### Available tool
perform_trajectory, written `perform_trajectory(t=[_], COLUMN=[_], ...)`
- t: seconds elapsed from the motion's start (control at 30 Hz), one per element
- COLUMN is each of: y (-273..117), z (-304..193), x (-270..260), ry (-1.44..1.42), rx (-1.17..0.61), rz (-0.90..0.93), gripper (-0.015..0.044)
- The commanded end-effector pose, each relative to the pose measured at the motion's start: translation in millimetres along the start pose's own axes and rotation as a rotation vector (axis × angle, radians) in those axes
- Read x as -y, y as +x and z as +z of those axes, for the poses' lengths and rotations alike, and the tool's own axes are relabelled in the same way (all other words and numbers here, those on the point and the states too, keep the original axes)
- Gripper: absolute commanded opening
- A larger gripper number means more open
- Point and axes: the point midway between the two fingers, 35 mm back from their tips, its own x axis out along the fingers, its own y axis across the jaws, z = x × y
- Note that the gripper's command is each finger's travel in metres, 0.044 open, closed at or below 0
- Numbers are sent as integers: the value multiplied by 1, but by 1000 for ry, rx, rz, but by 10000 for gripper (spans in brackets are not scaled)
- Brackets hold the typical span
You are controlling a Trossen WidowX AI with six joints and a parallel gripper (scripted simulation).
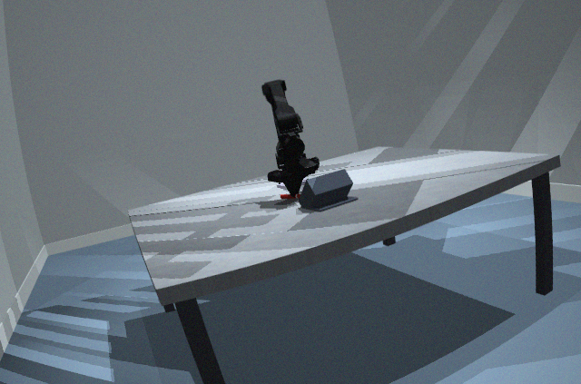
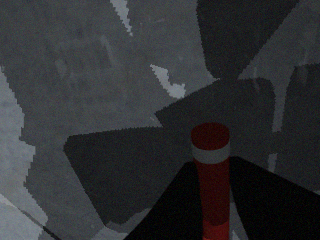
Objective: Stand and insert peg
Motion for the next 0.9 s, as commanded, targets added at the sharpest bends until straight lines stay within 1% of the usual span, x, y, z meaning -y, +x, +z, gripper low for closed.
perform_trajectory(t=[0.0,0.87], y=[-1,-14], z=[-1,-14], x=[0,0], ry=[-1,1], rx=[21,255], rz=[1,0], gripper=[51,51])
